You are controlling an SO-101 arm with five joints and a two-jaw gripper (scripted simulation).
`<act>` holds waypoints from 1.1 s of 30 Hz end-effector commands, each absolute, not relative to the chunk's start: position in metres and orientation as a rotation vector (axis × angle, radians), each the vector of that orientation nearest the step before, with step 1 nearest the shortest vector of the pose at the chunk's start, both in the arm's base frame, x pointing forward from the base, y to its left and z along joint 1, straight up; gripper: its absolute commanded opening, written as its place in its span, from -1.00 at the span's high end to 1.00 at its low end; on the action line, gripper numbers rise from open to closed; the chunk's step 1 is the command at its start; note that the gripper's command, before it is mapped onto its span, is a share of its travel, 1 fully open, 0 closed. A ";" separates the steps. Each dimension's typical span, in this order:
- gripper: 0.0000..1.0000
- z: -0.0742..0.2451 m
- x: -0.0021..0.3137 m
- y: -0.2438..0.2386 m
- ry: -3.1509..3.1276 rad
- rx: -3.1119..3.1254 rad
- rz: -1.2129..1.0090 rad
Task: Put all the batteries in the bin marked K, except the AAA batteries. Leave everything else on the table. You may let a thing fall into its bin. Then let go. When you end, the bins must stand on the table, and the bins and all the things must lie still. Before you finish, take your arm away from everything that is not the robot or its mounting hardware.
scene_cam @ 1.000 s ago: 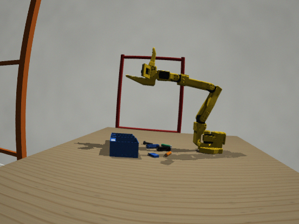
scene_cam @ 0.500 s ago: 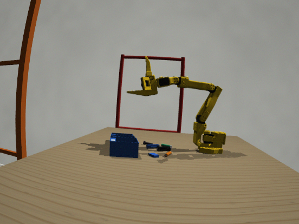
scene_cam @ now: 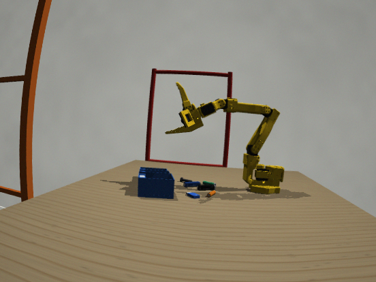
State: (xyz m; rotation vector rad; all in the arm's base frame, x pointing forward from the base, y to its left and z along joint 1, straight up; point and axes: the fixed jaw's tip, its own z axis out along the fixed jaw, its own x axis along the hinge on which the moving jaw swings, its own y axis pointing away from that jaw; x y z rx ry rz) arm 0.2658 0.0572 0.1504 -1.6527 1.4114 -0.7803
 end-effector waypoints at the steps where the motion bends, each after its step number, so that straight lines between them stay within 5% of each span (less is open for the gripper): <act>1: -1.00 0.148 0.258 0.055 1.427 -1.694 -0.765; 33: -1.00 0.097 0.217 0.047 1.656 -1.964 -0.537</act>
